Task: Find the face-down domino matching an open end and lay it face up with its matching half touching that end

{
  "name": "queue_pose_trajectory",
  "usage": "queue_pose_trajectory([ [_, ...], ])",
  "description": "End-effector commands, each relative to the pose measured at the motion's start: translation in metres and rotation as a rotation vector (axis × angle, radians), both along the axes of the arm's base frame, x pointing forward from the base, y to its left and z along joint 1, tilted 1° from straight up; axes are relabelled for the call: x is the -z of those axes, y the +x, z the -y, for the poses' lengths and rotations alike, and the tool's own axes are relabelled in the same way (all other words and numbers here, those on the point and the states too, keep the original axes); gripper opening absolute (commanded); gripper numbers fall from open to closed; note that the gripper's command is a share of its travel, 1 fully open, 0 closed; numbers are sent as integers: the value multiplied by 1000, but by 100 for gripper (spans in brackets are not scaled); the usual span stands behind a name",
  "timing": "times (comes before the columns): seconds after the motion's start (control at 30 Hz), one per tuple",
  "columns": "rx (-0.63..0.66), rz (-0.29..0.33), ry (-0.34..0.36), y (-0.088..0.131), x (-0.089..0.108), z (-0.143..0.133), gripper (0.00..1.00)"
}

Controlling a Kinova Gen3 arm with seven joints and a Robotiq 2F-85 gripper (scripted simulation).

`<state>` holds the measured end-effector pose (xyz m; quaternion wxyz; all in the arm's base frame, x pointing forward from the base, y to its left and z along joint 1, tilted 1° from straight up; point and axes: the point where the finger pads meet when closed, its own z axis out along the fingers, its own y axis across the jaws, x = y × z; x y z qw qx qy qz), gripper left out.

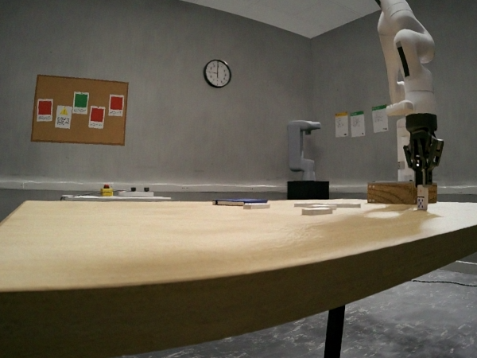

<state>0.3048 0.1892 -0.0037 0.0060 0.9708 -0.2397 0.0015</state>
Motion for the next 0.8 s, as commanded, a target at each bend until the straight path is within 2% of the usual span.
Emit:
queue_pose_trajectory([
  [0.0,0,2,0,0,0,0,35],
  [0.77,0,20,-10,-1,0,-1,35],
])
